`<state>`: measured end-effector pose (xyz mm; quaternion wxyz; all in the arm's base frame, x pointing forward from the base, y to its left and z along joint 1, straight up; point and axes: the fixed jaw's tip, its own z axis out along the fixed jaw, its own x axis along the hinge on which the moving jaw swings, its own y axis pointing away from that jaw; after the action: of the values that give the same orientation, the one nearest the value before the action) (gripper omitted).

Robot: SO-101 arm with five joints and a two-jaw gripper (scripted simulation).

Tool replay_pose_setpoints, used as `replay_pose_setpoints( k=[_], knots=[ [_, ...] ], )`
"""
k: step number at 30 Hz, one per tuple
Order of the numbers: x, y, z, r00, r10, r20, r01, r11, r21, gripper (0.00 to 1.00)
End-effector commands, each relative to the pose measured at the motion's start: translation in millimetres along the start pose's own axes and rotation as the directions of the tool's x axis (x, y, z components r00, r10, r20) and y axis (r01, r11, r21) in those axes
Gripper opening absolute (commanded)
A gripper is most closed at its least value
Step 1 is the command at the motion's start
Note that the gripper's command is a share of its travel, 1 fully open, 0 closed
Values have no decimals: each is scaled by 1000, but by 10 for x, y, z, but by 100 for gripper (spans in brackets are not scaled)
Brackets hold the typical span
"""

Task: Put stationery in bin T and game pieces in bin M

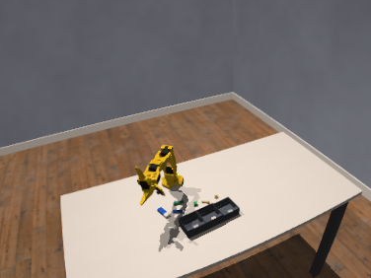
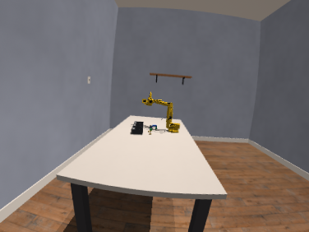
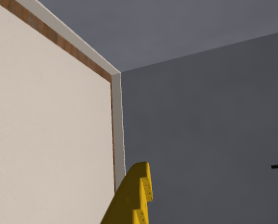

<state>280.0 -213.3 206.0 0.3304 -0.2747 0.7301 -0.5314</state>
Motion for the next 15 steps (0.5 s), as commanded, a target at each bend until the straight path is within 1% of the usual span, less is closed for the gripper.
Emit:
replay_pose_setpoints(
  k=[1,7,9,10,15],
  knots=[
    [-61,-103,-116,1000,-17,17,17,1000,22,100],
    [-75,19,-166,999,-37,17,37,998,-44,100],
    [-75,19,-166,999,-37,17,37,998,-44,100],
    [-26,172,-95,1000,-30,1,30,995,-99,100],
    [-33,263,-152,999,-46,3,46,988,-150,100]
  ],
)
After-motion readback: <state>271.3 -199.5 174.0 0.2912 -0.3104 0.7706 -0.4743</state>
